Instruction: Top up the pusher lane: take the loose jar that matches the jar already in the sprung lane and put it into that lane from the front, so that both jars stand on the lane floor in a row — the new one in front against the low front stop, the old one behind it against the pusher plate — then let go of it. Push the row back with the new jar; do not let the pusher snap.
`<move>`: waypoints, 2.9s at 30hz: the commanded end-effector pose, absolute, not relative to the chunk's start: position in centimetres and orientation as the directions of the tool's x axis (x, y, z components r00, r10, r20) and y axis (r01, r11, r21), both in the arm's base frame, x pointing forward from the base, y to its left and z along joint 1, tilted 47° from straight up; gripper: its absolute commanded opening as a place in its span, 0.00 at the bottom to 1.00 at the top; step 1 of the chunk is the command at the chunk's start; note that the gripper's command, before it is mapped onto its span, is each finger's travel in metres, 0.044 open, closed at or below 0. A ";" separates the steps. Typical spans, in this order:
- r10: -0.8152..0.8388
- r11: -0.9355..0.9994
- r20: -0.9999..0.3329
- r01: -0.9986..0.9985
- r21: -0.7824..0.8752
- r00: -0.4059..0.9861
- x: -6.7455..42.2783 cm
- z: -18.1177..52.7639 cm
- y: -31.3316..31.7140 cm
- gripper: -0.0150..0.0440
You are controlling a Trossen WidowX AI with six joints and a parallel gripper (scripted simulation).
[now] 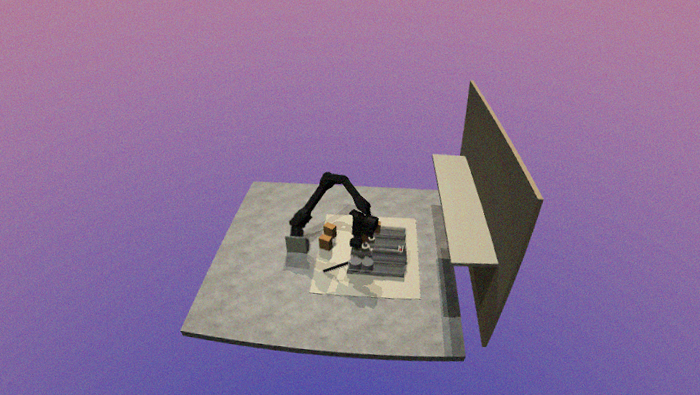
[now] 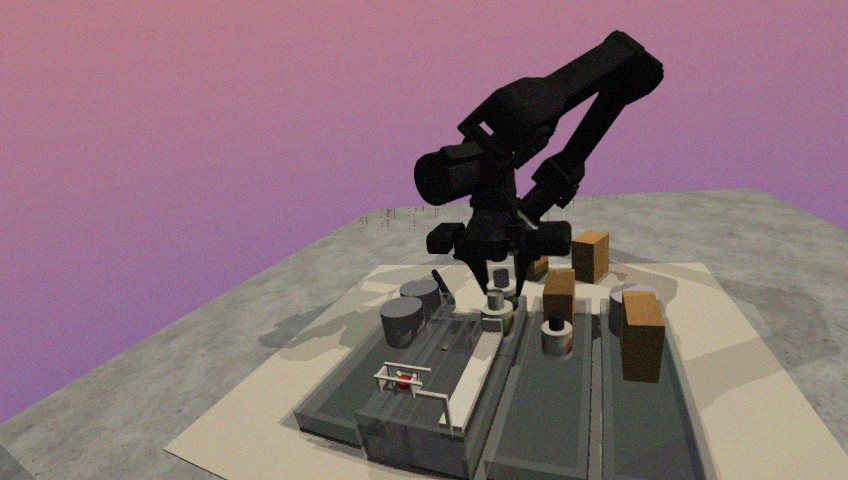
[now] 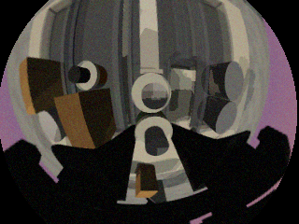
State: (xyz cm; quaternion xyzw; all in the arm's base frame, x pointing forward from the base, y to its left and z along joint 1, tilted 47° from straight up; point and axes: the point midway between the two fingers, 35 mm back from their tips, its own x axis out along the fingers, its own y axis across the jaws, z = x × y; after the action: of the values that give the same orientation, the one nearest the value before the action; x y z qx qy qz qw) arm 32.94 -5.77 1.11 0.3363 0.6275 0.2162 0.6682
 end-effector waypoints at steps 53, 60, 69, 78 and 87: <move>0.717 0.673 -0.684 0.121 0.730 0.137 33.0 0.5 -4.7 0.25; 0.717 0.673 -0.684 0.121 0.730 0.137 32.9 0.5 -4.7 0.25; 0.717 0.673 -0.684 0.121 0.730 0.137 32.8 0.5 -4.7 0.25; 0.717 0.673 -0.684 0.121 0.730 0.137 32.6 0.5 -4.6 0.25; 0.717 0.673 -0.684 0.121 0.730 0.137 32.4 0.5 -4.7 0.25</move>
State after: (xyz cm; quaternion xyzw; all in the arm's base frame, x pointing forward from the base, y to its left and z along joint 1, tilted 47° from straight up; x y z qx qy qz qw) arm 32.32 -4.71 0.41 0.3381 0.6242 0.2164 0.6702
